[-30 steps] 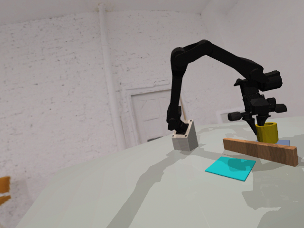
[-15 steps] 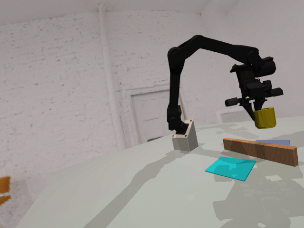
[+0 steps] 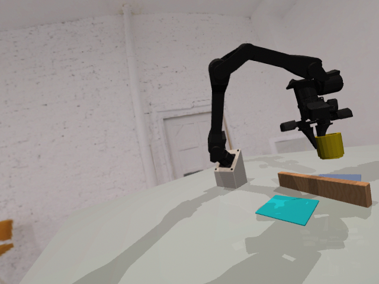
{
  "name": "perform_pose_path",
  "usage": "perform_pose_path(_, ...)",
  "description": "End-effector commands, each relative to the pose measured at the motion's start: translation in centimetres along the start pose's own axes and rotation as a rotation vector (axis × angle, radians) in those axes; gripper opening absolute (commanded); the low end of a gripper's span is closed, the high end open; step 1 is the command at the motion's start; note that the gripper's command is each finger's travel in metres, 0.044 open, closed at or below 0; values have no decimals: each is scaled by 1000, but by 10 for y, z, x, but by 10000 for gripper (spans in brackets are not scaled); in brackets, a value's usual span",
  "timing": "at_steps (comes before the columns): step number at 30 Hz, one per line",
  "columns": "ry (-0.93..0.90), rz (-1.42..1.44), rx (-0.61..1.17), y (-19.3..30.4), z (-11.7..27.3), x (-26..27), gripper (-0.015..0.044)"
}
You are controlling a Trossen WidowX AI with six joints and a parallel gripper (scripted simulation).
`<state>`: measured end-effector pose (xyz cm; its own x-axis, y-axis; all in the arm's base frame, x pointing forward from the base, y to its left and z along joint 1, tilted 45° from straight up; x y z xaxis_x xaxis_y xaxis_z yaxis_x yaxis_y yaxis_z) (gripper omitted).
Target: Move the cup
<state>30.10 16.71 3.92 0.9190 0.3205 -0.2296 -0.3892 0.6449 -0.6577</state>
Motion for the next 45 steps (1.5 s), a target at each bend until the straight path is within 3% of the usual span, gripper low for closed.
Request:
perform_pose_path(1, 0, 3, -1, 0, 0, 0, 0)
perform_pose_path(45, 3, -2, 1, -59, 3, -50, 0)
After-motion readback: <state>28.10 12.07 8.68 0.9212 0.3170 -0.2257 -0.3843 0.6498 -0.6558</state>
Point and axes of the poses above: the point midway between the two fingers, 35 mm back from their tips, its own z axis back along the fingers, its own x axis across the jaws, y = z × x, the point moved 9 cm from there along z, back along the fingers, and after that the axes turned 7 degrees about -z, right-handed, at the moved point
